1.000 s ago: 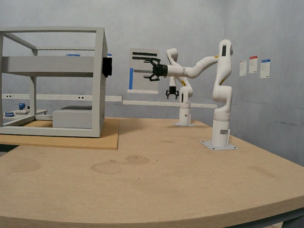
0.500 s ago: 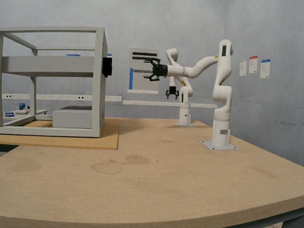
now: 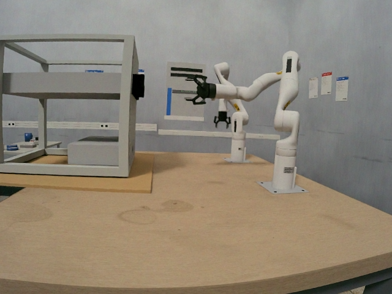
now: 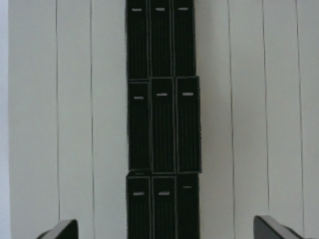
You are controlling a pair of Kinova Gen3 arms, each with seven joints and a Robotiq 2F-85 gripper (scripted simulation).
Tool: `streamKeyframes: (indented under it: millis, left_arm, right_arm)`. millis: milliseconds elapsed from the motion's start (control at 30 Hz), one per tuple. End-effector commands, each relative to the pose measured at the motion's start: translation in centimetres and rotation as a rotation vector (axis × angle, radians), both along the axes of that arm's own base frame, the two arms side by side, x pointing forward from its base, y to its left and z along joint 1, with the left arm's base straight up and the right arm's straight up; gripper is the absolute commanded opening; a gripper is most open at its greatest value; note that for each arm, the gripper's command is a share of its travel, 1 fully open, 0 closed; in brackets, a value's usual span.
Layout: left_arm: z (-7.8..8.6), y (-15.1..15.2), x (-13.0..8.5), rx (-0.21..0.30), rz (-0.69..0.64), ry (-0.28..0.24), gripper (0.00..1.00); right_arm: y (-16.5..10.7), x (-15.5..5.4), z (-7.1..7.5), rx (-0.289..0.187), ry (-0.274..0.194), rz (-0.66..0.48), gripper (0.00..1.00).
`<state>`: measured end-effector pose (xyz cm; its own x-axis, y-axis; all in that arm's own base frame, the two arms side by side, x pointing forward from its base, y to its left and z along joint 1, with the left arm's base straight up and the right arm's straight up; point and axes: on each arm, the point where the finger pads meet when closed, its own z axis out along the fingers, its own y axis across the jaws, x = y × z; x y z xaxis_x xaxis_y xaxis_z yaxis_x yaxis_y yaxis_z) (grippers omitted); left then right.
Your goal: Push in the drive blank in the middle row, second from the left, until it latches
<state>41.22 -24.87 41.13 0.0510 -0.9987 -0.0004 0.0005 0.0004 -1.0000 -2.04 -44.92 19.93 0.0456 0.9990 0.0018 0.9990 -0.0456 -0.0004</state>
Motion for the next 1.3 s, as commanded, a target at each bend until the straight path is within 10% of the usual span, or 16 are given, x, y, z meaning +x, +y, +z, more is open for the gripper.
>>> streamKeyframes:
  millis: [0, 833, 1267]
  left_arm:
    - [0.1, 0.0, 0.0, -0.001, 0.0, -0.001, 1.0]
    - [0.0, 1.2, 2.7, -0.002, 0.002, 0.0, 1.0]
    - [-0.1, 3.7, 8.2, -0.001, 0.002, -0.001, 1.0]
  right_arm:
    - [0.0, 0.0, 0.1, -0.002, 0.0, 0.0, 1.0]
    - [0.0, 0.0, 0.1, -0.002, 0.0, 0.0, 1.0]
    - [0.0, 0.0, 0.1, -0.002, 0.0, 0.0, 1.0]
